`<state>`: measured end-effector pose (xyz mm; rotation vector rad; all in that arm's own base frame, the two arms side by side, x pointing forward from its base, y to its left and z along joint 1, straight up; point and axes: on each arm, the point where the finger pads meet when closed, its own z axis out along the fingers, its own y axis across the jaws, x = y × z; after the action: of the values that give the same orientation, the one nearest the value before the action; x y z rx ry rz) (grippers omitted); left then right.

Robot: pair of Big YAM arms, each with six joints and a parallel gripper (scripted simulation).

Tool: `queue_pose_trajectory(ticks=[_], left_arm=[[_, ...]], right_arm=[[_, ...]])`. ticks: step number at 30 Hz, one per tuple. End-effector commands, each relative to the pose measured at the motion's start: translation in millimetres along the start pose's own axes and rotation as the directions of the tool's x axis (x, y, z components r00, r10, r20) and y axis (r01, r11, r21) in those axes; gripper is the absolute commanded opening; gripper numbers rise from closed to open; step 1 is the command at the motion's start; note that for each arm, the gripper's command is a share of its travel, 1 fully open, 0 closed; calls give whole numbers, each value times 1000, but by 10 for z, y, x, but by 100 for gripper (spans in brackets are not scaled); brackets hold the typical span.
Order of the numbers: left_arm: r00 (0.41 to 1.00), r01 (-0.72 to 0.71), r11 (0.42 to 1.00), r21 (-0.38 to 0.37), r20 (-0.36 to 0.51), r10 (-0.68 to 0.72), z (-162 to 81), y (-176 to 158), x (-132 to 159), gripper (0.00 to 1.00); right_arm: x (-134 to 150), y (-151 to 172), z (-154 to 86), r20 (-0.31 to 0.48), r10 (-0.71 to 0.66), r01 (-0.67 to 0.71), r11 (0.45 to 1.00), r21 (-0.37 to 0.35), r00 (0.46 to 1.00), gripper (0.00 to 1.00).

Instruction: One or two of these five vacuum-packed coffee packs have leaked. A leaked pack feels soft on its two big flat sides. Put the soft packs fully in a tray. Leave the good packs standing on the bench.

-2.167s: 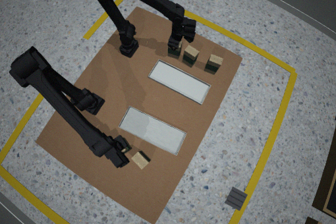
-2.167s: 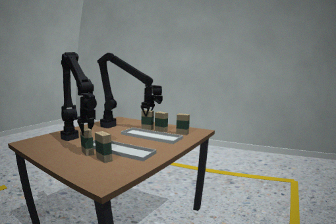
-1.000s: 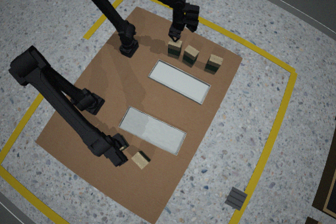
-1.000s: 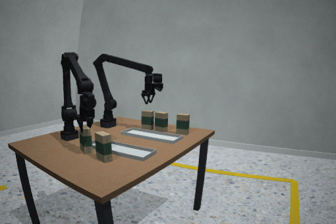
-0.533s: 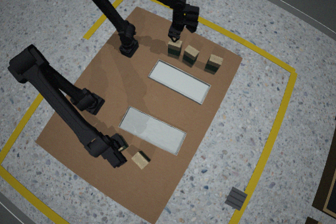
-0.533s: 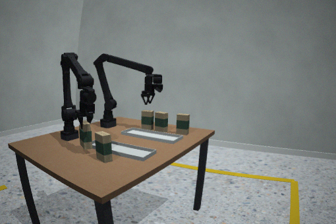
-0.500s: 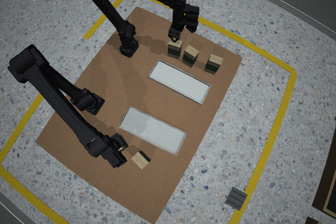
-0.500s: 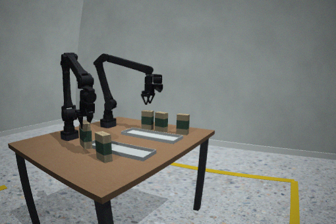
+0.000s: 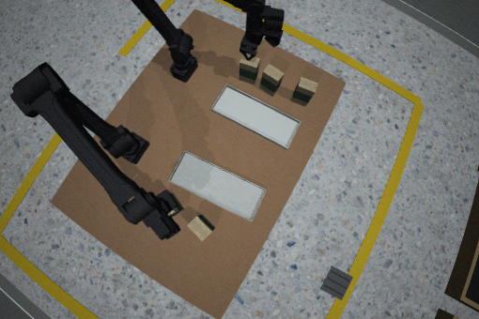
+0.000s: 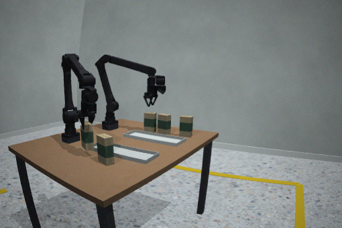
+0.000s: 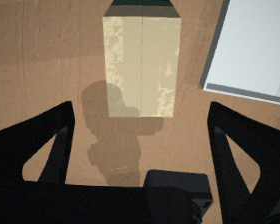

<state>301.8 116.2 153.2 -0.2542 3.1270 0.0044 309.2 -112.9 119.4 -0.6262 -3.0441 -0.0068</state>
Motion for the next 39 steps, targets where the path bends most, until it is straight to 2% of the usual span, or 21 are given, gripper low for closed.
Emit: queue_pose_trajectory(ticks=[1, 26, 33, 36, 39], left_arm=[[1000, -5, 1000, -5, 29, 5, -105, 10, -108, 79], [1000, -5, 1000, -5, 29, 5, -105, 10, -108, 79], [1000, -5, 1000, -5, 29, 5, -105, 10, -108, 79], [1000, -5, 1000, -5, 29, 5, -105, 10, -108, 79], [1000, -5, 1000, -5, 29, 5, -105, 10, -108, 79]], right_arm=[[-301, 76, -406, 113, -5, 6, 1000, -8, 994, 26], [-281, 115, -405, 111, -2, 3, 1000, -9, 994, 26], [-149, 383, -398, 103, -2, 3, 1000, -13, 995, 26], [101, 457, -171, 45, -2, 3, 1000, -3, 999, 26], [141, 568, -179, 46, -2, 3, 1000, -4, 999, 26]])
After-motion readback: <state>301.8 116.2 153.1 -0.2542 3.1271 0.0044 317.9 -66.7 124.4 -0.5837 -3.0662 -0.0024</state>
